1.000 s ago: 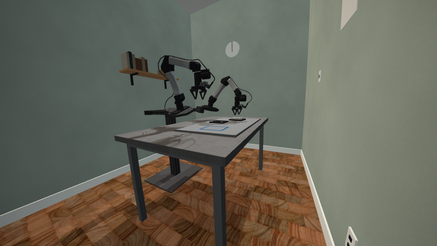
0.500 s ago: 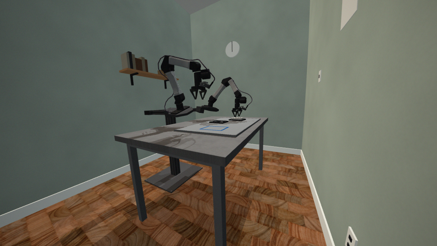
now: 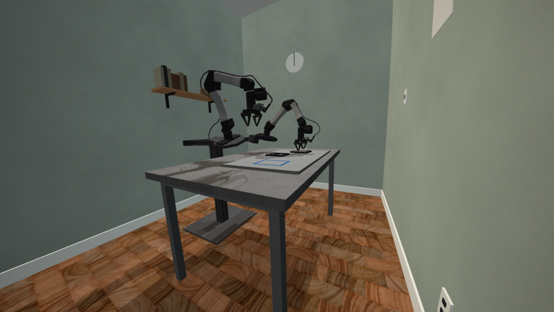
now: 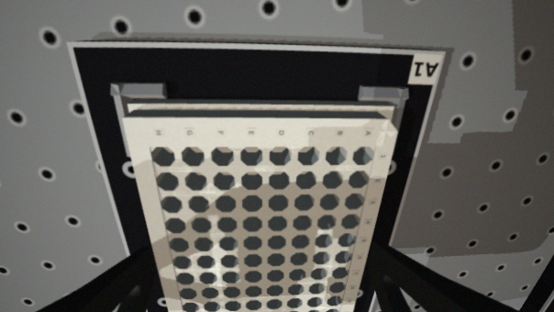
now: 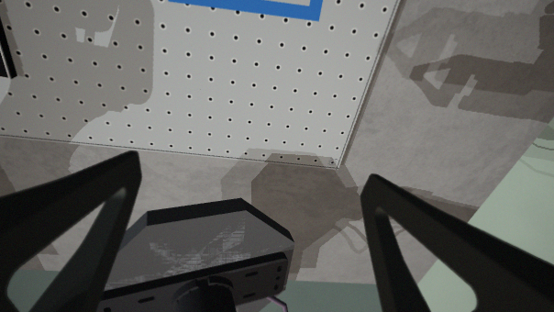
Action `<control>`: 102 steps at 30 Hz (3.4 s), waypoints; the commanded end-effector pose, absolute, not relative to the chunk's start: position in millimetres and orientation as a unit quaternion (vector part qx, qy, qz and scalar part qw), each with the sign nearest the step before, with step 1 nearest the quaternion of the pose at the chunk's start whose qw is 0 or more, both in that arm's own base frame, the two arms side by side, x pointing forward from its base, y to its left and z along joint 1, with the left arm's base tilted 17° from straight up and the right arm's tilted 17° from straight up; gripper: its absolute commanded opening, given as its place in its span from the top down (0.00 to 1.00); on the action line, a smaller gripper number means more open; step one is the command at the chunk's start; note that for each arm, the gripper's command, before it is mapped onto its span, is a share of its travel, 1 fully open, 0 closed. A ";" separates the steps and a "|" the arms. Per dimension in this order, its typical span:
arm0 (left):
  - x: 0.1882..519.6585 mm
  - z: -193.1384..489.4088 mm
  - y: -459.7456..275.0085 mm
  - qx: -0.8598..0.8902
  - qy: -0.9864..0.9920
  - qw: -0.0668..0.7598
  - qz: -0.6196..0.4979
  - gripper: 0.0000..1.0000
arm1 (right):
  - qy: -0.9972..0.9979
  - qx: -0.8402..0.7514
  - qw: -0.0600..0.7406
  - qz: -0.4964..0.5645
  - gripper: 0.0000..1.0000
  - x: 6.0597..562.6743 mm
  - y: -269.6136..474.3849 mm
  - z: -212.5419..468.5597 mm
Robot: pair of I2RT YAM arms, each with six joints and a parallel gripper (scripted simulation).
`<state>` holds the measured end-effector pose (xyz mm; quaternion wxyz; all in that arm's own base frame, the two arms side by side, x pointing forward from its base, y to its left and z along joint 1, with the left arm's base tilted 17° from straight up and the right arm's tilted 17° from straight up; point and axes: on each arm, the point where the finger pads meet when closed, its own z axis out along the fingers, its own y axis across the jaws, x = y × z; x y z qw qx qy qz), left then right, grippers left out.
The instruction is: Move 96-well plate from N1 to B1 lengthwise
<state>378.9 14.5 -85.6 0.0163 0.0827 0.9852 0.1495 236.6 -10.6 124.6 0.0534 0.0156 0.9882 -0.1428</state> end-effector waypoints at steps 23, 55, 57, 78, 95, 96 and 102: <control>390.5 -79.3 16.7 0.082 0.985 0.048 0.147 0.00 | 0.988 0.014 0.029 -0.150 0.00 226.4 -12.8 116.4; 388.3 -79.8 16.5 0.082 0.985 0.047 0.147 1.00 | 0.988 0.014 0.029 -0.150 0.00 226.4 -12.8 116.4; 390.4 -78.7 16.3 0.081 0.984 0.050 0.147 1.00 | 0.988 0.014 0.029 -0.150 0.00 226.4 -12.8 116.4; 385.4 -87.3 15.4 0.083 0.985 0.035 0.149 1.00 | 0.988 0.014 0.029 -0.150 0.00 226.4 -12.8 116.4; 389.7 -68.0 6.6 0.085 0.984 0.047 0.147 1.00 | 0.988 0.014 0.029 -0.150 0.00 226.4 -12.8 116.4; 390.9 -65.6 6.1 0.085 0.984 0.049 0.147 1.00 | 0.988 0.014 0.029 -0.150 0.00 226.4 -12.8 116.4; 391.5 -55.0 3.3 0.084 0.984 0.051 0.148 1.00 | 0.988 0.014 0.029 -0.150 0.00 226.4 -12.8 116.4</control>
